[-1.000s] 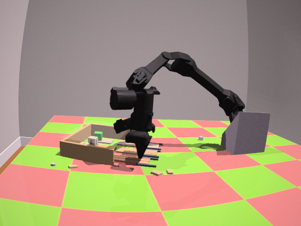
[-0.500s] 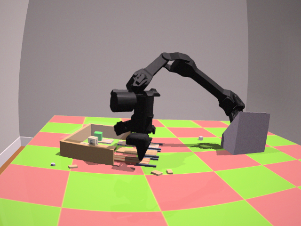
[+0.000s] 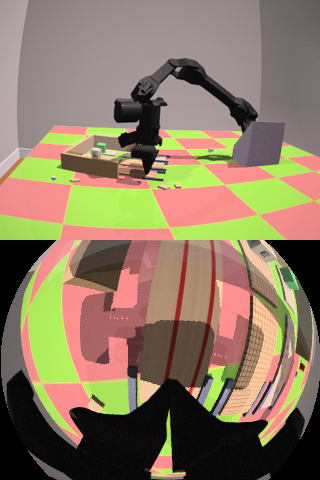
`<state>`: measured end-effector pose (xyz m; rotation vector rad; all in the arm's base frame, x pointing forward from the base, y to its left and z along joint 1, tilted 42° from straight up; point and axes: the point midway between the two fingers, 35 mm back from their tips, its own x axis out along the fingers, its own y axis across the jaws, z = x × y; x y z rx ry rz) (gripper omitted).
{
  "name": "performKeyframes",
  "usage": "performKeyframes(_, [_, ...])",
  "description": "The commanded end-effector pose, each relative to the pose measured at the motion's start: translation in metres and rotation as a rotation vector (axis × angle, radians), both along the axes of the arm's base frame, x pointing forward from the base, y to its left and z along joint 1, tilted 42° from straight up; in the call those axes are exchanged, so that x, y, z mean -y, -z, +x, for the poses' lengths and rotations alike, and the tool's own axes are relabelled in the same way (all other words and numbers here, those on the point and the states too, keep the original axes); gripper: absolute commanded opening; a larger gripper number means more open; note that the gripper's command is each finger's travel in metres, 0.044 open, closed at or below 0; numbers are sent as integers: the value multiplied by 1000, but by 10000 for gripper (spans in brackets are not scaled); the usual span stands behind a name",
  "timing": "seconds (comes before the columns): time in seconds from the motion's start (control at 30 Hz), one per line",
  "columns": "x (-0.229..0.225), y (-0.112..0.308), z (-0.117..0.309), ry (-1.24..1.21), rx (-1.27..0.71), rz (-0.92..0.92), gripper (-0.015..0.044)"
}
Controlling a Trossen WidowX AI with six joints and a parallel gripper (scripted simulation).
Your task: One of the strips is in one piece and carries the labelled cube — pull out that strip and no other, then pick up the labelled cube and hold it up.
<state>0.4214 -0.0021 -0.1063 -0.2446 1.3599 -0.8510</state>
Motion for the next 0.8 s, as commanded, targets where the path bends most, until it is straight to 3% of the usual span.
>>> performKeyframes(0.0, [1,1,0,-3,-2,-5,0])
performKeyframes(0.77, [3,2,0,-3,-2,-5,0])
